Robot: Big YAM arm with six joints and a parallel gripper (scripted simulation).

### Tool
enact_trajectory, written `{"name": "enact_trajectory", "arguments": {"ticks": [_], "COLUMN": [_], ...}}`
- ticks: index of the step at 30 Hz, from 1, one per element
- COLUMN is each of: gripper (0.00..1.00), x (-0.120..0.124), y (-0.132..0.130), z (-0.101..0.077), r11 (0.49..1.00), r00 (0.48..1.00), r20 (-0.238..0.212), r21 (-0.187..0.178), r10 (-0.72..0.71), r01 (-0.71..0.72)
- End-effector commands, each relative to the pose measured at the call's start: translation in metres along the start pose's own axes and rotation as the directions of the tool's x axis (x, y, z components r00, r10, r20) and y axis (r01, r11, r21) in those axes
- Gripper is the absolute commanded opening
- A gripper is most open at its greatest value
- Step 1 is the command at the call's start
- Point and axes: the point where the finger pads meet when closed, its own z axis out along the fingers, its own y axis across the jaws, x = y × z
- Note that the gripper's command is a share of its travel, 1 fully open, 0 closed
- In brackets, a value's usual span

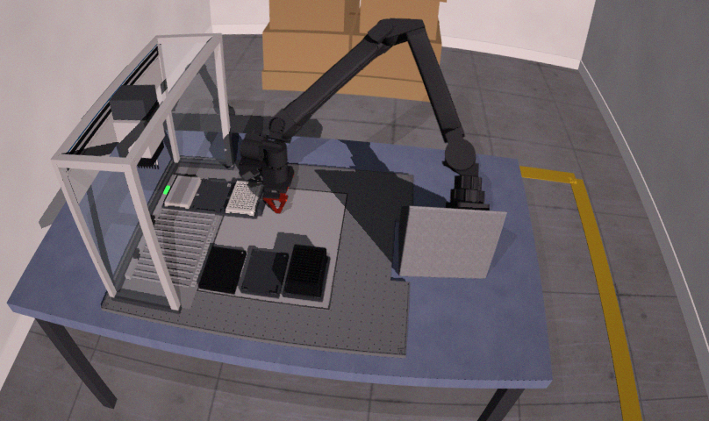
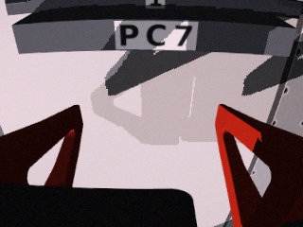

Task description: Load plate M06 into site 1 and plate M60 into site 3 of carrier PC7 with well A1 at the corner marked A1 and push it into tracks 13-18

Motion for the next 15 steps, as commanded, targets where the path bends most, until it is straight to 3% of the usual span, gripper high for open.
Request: {"name": "enact_trajectory", "arguments": {"ticks": [1,7,9,10,12,15], "gripper": [0.80,0.80,0.80,0.80,0.80,0.80], "x": [-0.023,-0.024,-0.024,-0.020,-0.023,-0.023], "y": [-0.008,-0.009,-0.009,0.002,-0.009,-0.009], "z": [-0.038,-0.064,-0.064,-0.056,-0.076,-0.089], "r11": [1.000,0.999,0.999,1.000,0.999,0.999], "r00": [0.998,0.997,0.997,0.999,0.997,0.997], "r20": [0.065,0.070,0.070,0.047,0.071,0.072], "r21": [0.007,0.007,0.007,0.004,0.005,0.005], "r10": [0.027,0.032,0.032,0.010,0.033,0.033], "r01": [-0.027,-0.032,-0.032,-0.010,-0.033,-0.034]}}
